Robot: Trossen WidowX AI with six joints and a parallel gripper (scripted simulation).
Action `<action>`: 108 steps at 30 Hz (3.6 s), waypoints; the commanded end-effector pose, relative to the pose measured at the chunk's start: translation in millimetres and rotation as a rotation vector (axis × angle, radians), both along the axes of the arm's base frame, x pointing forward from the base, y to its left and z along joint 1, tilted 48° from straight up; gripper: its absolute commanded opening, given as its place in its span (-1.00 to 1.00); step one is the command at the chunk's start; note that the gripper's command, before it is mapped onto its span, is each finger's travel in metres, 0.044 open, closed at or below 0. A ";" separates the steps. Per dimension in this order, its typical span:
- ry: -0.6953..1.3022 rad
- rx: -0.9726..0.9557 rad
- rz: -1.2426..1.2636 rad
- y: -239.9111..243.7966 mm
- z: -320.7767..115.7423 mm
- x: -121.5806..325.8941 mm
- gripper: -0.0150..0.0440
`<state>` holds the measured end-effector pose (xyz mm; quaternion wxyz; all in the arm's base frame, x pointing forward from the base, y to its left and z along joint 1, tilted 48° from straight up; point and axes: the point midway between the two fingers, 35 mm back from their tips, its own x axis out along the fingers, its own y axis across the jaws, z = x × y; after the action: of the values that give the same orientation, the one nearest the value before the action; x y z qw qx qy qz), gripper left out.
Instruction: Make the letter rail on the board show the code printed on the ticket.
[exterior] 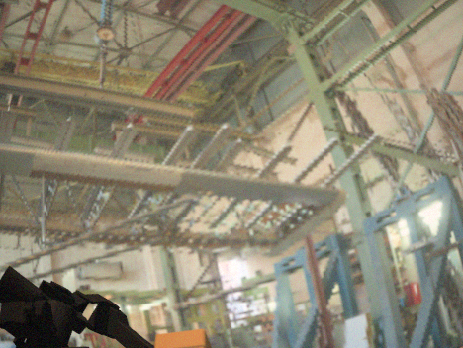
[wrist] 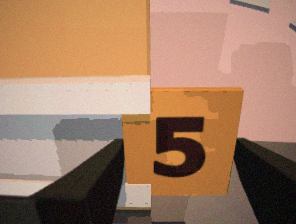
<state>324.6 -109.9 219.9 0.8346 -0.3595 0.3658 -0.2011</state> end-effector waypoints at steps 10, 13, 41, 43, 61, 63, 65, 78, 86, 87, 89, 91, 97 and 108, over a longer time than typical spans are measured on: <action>0.001 0.002 -0.005 4.1 -6.9 0.0 -0.49; 0.001 0.002 -0.005 5.1 -8.1 0.1 -0.49; 0.001 0.003 -0.005 14.3 -18.8 1.3 -0.49; 0.001 0.003 -0.005 14.9 -19.6 1.4 -0.49; 0.001 0.003 -0.005 19.9 -25.4 2.1 -0.49; 0.001 0.003 -0.005 20.0 -25.3 2.2 -0.49; 0.001 0.003 -0.005 20.5 -25.5 2.4 -0.49; 0.001 0.004 -0.005 26.8 -31.6 3.5 -0.49; 0.002 0.004 -0.005 30.7 -37.1 3.5 -0.49; 0.002 0.004 -0.005 31.1 -37.7 3.5 -0.49; 0.002 0.004 -0.005 32.1 -39.1 3.5 -0.49; 0.002 0.004 -0.005 33.1 -40.5 3.5 -0.49; 0.002 0.004 -0.005 36.1 -44.6 3.6 -0.49; 0.002 0.004 -0.005 42.1 -51.7 4.2 -0.49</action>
<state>329.6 -69.4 172.8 0.8353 -0.3579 0.3660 -0.2006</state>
